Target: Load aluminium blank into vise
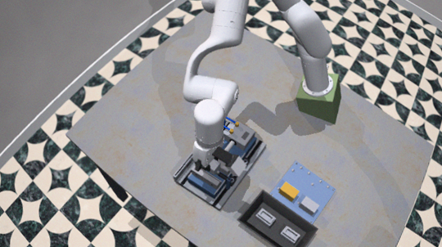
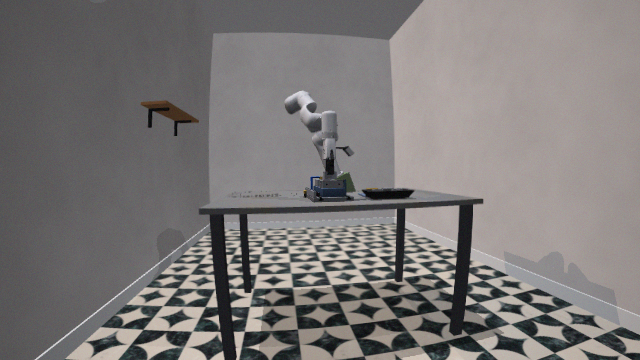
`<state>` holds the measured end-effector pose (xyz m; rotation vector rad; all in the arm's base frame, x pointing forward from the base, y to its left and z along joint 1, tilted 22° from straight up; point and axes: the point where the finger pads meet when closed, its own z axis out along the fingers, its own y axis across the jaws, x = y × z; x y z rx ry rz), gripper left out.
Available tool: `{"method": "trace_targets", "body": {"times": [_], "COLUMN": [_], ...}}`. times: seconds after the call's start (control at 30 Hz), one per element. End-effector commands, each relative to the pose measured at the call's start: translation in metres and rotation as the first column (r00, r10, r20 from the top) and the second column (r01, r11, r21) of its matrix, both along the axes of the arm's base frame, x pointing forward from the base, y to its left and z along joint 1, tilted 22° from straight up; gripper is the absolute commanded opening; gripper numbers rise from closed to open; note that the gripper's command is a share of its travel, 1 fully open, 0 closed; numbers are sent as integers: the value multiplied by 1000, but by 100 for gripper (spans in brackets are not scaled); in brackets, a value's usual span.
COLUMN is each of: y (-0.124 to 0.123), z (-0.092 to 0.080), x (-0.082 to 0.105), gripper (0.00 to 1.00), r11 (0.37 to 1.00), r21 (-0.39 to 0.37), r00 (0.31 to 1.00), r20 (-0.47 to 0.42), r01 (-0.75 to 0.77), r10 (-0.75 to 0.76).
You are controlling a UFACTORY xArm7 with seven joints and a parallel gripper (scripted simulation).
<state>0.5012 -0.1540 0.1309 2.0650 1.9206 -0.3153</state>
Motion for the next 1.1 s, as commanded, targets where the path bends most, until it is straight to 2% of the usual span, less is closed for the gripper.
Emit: {"method": "trace_targets", "body": {"times": [0.0,1.07], "y": [1,-1], "z": [2,-3], "x": [2,2], "gripper": [0,0], "r11": [1000,1000], "r21": [-1,-1], "r00": [1000,1000], "r20": [4,4], "r01": [-2,-2], "r10": [2,2]}}
